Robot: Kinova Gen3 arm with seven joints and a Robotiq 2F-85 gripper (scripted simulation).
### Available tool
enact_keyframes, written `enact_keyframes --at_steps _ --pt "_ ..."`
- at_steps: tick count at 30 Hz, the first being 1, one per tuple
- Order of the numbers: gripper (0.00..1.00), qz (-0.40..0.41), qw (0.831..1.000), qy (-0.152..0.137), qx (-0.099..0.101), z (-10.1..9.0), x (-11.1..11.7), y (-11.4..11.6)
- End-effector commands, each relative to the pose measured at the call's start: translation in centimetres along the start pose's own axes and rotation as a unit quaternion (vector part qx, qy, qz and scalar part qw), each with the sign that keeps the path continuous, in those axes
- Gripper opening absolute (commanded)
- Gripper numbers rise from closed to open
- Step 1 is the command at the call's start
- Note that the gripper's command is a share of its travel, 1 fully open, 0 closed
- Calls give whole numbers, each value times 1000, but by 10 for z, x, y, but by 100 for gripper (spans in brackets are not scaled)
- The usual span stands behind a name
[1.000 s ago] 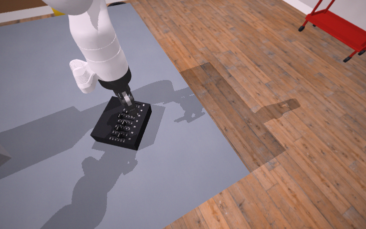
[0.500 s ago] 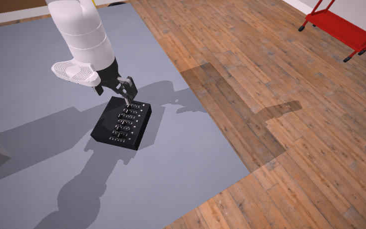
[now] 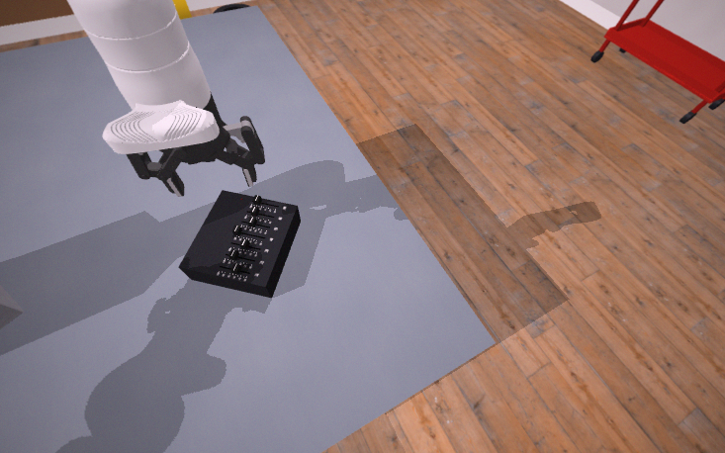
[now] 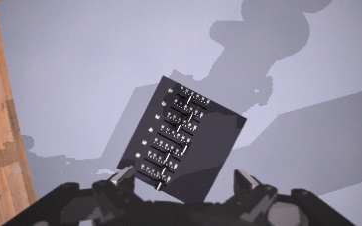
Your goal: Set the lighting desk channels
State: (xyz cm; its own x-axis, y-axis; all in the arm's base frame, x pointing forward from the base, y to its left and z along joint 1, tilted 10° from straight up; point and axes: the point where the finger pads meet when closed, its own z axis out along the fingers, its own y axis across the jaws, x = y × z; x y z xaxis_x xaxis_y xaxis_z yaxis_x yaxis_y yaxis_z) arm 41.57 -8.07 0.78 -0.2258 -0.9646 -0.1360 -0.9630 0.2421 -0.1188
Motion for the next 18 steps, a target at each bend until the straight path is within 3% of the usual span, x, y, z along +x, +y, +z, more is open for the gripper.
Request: enact_keyframes --at_steps 1,9,18 --pt "100 -41 999 3 1 -6 5 1" --pt "100 -107 994 9 6 -12 7 0" --pt "100 -121 993 11 7 -14 7 0"
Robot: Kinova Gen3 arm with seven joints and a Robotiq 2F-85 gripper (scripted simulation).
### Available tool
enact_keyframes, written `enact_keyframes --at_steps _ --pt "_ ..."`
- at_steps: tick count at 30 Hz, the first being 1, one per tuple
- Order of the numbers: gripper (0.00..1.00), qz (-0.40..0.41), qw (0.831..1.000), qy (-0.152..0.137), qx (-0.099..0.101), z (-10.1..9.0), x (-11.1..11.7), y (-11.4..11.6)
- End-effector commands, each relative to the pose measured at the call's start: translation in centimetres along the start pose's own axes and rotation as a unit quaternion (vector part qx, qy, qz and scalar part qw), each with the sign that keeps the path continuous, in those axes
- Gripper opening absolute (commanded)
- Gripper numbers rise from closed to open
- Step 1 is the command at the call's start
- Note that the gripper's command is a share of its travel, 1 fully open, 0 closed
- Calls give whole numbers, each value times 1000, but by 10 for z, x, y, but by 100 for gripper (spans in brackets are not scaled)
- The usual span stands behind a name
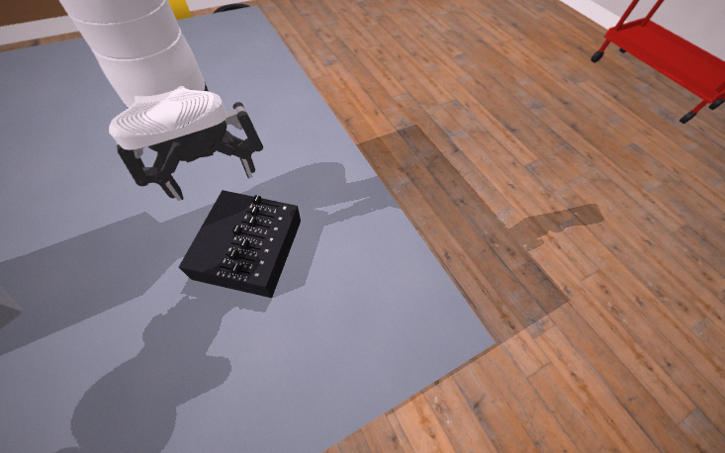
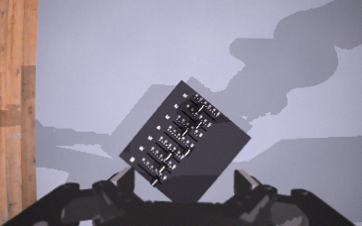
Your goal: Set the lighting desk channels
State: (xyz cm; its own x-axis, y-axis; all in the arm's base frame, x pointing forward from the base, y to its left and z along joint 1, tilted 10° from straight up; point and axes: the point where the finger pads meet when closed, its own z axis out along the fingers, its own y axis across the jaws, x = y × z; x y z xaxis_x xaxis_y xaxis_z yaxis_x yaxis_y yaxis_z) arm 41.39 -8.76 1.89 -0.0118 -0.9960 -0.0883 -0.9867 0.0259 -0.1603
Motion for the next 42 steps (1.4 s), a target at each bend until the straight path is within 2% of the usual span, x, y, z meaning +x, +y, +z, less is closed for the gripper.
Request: enact_keyframes --at_steps 1,19,31,37,42 --pt "100 -11 1000 2 -1 -2 2 2" --pt "100 -7 1000 2 -1 -2 1 2" --pt "100 44 999 -4 -7 3 -2 6" --pt "100 114 993 -10 -15 10 -6 11" --pt "100 197 980 -15 -24 17 -10 16"
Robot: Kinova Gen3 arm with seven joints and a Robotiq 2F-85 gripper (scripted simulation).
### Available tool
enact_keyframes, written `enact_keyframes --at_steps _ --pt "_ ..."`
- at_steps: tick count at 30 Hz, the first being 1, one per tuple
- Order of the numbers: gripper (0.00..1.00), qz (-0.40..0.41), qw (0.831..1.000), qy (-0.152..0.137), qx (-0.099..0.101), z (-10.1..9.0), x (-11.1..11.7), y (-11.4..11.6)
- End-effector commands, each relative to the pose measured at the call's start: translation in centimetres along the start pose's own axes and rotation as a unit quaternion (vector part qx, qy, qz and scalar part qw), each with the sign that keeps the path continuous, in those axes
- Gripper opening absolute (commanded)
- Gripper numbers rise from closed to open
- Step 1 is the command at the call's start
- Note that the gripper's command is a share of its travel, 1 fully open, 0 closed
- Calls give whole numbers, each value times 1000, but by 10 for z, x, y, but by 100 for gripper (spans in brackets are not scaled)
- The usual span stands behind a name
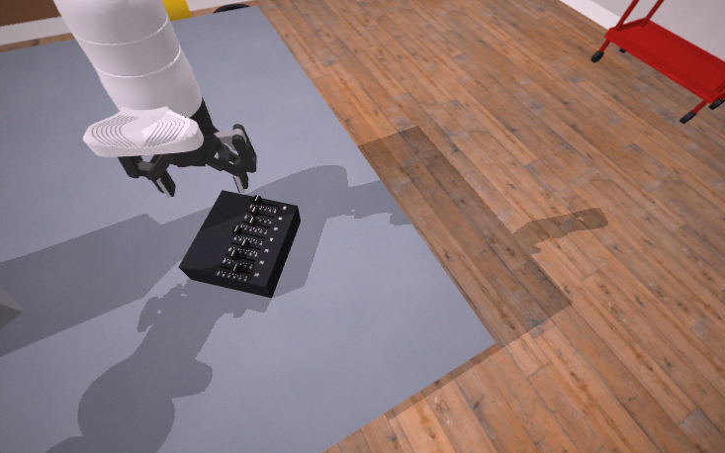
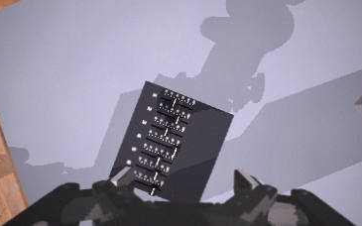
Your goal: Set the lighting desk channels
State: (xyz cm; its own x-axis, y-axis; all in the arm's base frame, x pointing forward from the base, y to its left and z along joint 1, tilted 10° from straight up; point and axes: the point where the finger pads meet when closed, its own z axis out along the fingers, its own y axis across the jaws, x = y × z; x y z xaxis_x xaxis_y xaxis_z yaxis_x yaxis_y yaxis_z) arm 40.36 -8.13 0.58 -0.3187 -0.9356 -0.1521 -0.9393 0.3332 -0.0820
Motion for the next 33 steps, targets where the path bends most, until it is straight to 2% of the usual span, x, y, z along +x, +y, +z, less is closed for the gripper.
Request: enact_keyframes --at_steps 1,4,6,10,15,21,23,33 --pt "100 57 998 -3 -6 7 -4 5" --pt "100 118 993 -5 -11 13 -5 9" --pt "100 118 993 -5 -11 13 -5 9" --pt "100 207 978 -7 -17 20 -6 12" --pt "100 325 945 -7 -22 29 -6 15" --pt "100 464 886 -4 -22 39 -4 15" --pt "100 464 886 -4 -22 39 -4 15" --pt "100 654 757 -2 -9 52 5 10"
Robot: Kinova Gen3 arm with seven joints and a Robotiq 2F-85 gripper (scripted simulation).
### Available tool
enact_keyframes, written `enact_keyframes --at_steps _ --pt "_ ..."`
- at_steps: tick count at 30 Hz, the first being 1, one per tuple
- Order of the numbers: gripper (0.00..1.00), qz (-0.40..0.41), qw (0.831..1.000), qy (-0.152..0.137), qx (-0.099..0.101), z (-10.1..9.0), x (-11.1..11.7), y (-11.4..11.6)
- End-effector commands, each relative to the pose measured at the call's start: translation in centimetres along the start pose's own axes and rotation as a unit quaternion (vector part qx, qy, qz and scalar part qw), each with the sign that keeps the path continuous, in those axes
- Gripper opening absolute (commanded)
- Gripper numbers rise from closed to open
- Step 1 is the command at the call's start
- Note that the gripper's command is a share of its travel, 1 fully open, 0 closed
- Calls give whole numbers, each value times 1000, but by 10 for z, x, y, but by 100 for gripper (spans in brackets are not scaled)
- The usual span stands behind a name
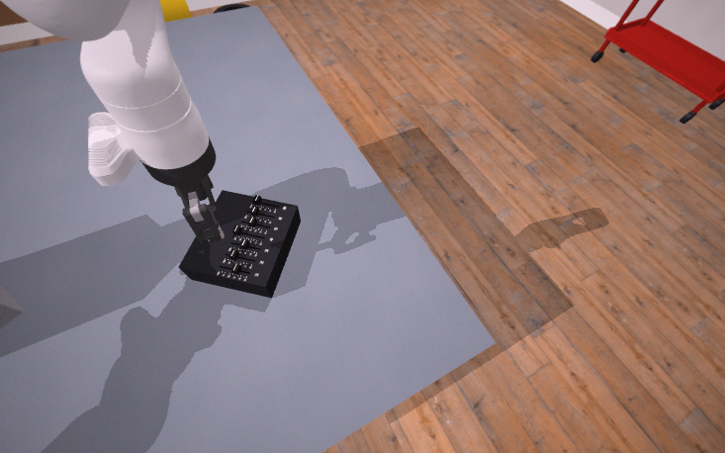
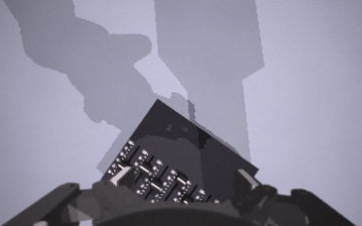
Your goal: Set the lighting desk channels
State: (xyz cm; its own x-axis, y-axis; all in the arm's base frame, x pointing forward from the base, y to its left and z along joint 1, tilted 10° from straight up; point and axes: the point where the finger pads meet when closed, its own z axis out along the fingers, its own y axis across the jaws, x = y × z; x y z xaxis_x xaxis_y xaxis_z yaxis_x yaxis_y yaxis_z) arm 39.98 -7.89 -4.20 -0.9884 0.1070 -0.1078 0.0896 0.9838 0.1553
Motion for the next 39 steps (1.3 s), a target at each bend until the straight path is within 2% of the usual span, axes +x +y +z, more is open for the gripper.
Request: enact_keyframes --at_steps 1,5,7,17,22,33,34,39 --pt "100 64 998 -2 6 6 1 0" --pt "100 136 991 -8 12 9 -2 -5" --pt "100 136 991 -8 12 9 -2 -5" --pt "100 253 967 -23 20 13 -7 -16" --pt "100 280 959 -27 22 14 -9 -18" --pt "100 290 956 -29 23 14 -9 -19" --pt "0 290 956 -29 23 14 -9 -19" --pt "0 290 956 -29 23 14 -9 -19"
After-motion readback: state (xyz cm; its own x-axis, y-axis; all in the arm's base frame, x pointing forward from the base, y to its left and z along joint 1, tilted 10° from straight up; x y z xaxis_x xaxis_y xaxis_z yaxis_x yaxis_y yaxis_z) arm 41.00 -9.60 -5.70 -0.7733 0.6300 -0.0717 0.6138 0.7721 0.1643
